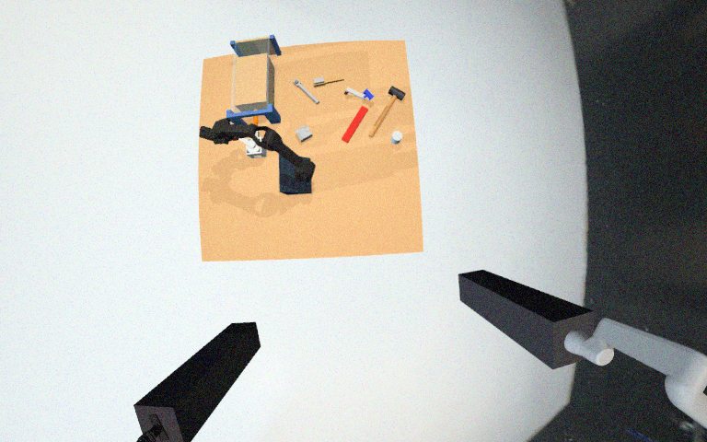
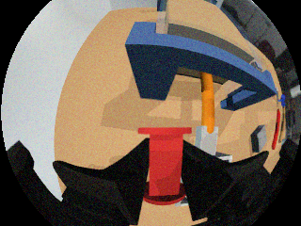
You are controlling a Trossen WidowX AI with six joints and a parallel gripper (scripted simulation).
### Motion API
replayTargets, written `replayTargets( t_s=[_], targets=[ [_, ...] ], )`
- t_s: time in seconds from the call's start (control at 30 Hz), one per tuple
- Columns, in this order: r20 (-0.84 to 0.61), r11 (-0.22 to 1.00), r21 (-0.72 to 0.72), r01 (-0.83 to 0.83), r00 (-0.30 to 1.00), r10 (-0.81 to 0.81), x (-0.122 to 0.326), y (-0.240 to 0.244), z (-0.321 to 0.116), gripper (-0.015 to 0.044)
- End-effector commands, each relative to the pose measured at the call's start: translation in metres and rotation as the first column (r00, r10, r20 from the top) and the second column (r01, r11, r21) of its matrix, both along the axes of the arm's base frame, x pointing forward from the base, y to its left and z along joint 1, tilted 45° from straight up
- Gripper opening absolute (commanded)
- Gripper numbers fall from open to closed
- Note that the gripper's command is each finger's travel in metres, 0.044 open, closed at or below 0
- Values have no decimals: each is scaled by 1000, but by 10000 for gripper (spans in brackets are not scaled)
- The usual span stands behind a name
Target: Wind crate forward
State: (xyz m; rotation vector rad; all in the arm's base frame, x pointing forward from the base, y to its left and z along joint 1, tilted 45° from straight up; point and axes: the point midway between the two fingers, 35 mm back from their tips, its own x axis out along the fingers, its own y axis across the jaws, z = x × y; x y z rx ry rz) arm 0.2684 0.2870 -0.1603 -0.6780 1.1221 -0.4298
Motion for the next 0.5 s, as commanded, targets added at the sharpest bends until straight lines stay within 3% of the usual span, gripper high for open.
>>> replayTargets(
  t_s=[0.0, 0.47],
  targets=[
    [-26, 1000, 7, 4, 1000, -4, -15, 6, -6, 0],
    [-27, 1000, 8, 4, 1000, -3, -36, 13, -11, 0]
  ],
)
